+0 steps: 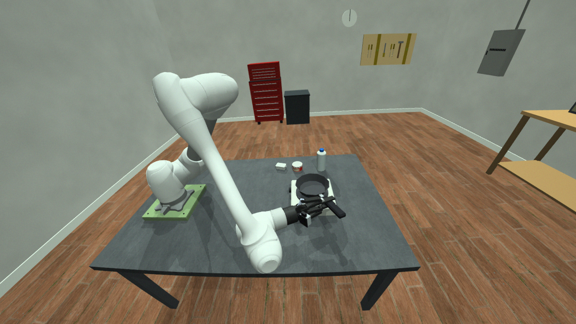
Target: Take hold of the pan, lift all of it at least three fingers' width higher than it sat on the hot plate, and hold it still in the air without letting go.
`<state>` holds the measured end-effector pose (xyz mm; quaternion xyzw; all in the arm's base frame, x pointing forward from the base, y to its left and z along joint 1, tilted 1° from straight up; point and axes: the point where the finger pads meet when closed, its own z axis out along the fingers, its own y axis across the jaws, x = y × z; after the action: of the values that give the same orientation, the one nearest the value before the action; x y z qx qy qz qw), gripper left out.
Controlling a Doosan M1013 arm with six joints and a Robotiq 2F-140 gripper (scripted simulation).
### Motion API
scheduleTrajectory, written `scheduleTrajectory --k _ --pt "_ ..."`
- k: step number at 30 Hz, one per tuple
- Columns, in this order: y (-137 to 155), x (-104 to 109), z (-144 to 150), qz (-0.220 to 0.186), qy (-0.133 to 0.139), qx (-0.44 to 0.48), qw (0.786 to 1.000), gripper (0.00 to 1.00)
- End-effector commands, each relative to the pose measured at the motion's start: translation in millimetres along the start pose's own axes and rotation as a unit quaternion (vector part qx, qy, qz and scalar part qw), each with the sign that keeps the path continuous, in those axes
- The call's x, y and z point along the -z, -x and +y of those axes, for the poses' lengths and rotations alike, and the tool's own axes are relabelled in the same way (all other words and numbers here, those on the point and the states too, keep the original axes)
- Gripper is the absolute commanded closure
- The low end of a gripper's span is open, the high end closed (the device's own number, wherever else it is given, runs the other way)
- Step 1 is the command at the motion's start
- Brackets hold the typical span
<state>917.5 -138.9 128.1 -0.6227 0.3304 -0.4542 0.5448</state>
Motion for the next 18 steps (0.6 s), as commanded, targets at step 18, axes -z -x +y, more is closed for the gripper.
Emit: scheduleTrajectory --k 18 --pt "-6.8 -0.7 -36.6 -0.001 -0.001 -0.001 1.000 0.90"
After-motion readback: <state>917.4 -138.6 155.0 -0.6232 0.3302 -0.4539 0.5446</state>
